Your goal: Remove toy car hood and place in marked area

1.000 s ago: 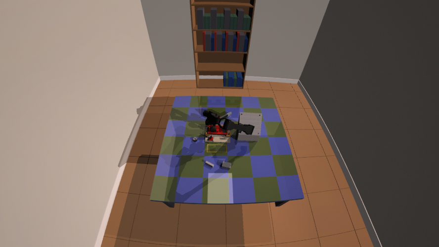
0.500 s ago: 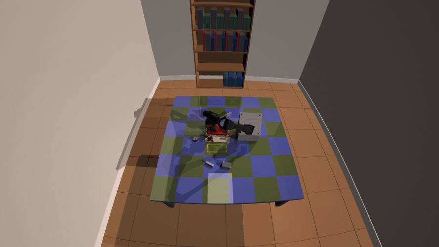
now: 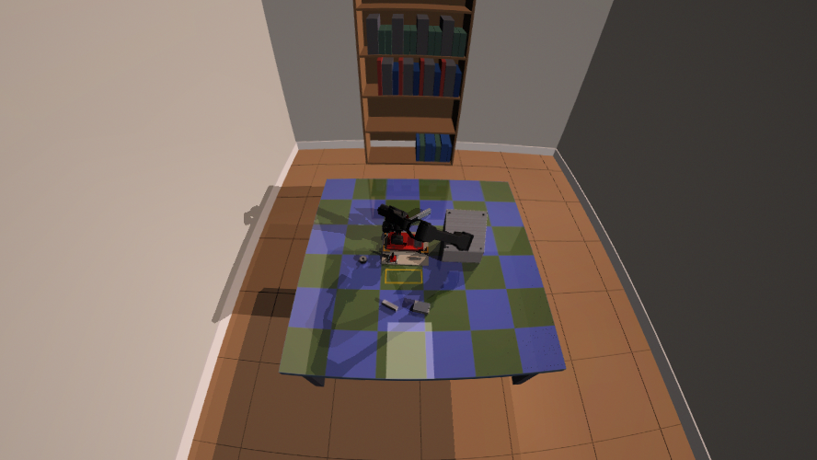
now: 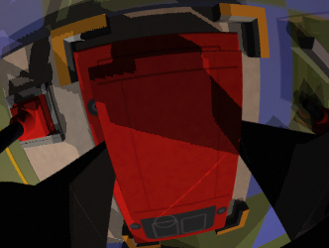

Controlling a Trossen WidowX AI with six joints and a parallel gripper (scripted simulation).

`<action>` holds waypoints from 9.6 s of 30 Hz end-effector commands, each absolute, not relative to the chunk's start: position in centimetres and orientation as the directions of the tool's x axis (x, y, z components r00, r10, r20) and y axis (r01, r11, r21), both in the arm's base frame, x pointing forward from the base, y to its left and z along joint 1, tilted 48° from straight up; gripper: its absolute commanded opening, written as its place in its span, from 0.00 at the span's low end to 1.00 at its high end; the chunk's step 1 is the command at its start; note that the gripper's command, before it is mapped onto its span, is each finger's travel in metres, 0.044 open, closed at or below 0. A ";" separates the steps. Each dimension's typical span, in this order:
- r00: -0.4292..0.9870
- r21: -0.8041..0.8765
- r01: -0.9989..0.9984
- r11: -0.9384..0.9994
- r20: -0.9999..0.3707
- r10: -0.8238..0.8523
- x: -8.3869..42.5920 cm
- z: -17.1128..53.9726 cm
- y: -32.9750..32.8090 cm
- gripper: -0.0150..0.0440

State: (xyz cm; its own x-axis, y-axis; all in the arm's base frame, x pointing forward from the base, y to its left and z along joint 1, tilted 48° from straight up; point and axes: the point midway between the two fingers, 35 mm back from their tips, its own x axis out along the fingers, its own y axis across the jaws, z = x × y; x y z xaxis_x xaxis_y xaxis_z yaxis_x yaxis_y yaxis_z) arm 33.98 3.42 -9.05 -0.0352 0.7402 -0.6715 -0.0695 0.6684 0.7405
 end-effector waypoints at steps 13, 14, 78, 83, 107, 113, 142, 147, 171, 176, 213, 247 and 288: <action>-0.033 0.737 -0.074 0.672 -0.675 0.737 34.2 -8.3 2.5 0.25; -0.033 0.737 -0.074 0.672 -0.675 0.737 34.2 -8.3 2.4 0.25; -0.034 0.728 -0.066 0.683 -0.685 0.727 33.1 4.0 6.4 0.25; -0.033 0.729 -0.066 0.682 -0.685 0.728 32.6 5.3 7.4 0.25; -0.036 0.740 -0.070 0.669 -0.672 0.740 29.3 10.5 11.9 0.25; -0.036 0.742 -0.070 0.666 -0.669 0.742 28.8 11.1 12.4 0.25; -0.036 0.741 -0.071 0.668 -0.671 0.740 28.9 10.0 13.5 0.25; -0.036 0.740 -0.071 0.668 -0.672 0.740 28.9 9.8 13.8 0.25; -0.036 0.740 -0.071 0.669 -0.672 0.740 28.9 8.8 14.8 0.25; -0.036 0.740 -0.071 0.669 -0.672 0.740 28.9 8.7 15.0 0.25; -0.036 0.741 -0.071 0.667 -0.671 0.741 28.7 7.3 16.6 0.25; -0.036 0.745 -0.070 0.664 -0.667 0.744 28.4 6.1 18.1 0.25; -0.037 0.745 -0.070 0.663 -0.666 0.745 28.3 4.9 19.5 0.25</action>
